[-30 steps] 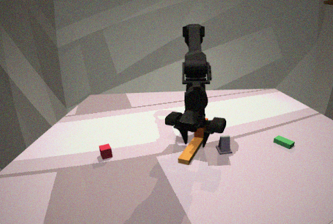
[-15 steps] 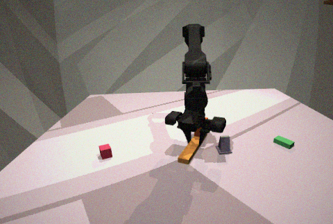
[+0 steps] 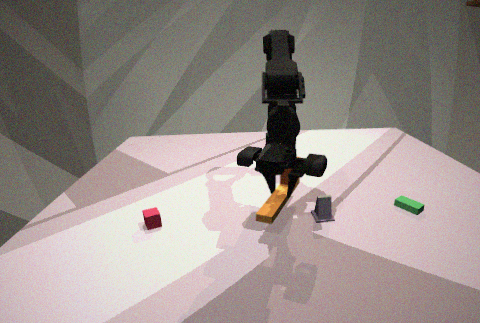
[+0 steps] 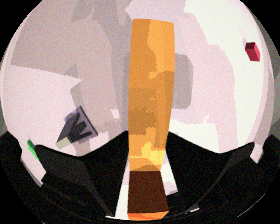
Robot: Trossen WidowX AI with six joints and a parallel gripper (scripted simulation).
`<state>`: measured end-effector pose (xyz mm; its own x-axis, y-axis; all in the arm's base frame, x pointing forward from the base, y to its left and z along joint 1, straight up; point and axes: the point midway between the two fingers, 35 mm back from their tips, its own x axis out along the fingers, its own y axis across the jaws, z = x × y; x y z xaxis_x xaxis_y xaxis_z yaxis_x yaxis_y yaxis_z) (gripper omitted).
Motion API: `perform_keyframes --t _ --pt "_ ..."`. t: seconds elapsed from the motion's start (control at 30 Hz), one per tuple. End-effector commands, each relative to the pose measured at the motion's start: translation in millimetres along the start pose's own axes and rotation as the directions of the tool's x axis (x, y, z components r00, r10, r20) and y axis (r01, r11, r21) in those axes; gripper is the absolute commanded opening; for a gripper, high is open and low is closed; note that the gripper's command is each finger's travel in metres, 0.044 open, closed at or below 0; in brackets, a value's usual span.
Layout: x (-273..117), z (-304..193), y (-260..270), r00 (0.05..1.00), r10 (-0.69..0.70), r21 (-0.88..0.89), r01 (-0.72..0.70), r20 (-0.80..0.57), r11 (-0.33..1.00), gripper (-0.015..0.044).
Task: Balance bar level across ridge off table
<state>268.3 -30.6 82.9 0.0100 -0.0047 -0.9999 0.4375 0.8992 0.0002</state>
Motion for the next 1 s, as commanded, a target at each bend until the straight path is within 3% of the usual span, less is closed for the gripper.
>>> perform_keyframes --t 0.0,0.7,0.97 --pt "-13 2 1 1.0 0.006 -0.001 -0.006 0.011 1.0 0.0" --pt "-63 -3 0 1.0 0.007 -0.006 -0.007 0.01 1.0 0.0" --pt "-66 5 25 1.0 0.009 -0.145 -0.008 0.01 0.989 0.0"
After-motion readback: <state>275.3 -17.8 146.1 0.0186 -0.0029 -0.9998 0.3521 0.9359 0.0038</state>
